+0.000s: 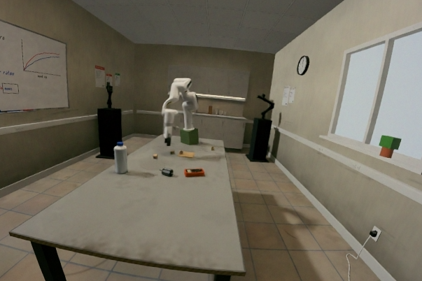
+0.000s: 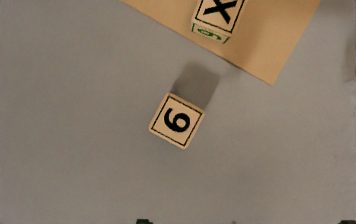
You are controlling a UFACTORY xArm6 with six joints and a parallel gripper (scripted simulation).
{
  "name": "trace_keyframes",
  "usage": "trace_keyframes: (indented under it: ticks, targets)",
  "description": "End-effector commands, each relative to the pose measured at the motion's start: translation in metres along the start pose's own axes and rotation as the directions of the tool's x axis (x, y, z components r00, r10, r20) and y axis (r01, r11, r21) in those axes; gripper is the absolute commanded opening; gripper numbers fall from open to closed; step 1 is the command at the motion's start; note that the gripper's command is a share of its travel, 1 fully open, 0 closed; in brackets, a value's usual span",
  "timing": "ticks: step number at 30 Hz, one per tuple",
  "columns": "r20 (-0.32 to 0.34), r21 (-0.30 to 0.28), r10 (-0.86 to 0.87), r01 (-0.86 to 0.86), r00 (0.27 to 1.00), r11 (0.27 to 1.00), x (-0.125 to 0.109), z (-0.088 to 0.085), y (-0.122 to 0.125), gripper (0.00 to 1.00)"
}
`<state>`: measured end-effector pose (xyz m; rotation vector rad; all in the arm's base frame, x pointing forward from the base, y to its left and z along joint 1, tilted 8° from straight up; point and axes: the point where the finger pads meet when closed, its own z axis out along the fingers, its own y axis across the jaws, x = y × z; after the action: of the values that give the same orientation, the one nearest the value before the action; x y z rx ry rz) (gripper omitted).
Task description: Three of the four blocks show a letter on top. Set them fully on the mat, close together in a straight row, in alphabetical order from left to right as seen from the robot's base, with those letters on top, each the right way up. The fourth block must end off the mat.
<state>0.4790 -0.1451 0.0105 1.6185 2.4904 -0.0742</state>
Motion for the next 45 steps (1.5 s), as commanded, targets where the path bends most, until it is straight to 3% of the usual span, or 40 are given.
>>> trace_keyframes:
  ticks: [1, 10, 27, 42, 45]
  targets:
    - [-0.022, -0.009, -0.137, 0.136, 0.990, 0.991, -0.015, 0.000, 0.010, 1.00]
    - [-0.021, -0.011, -0.291, 0.290, 0.957, 0.957, -0.032, 0.001, 0.018, 1.00]
    - [-0.015, -0.020, -0.620, 0.619, 0.785, 0.785, -0.069, 0.002, 0.037, 1.00]
    - [-0.005, -0.032, -0.864, 0.864, 0.503, 0.503, -0.105, 0.003, 0.052, 1.00]
    - [-0.004, -0.032, -0.874, 0.874, 0.486, 0.485, -0.106, 0.003, 0.053, 1.00]
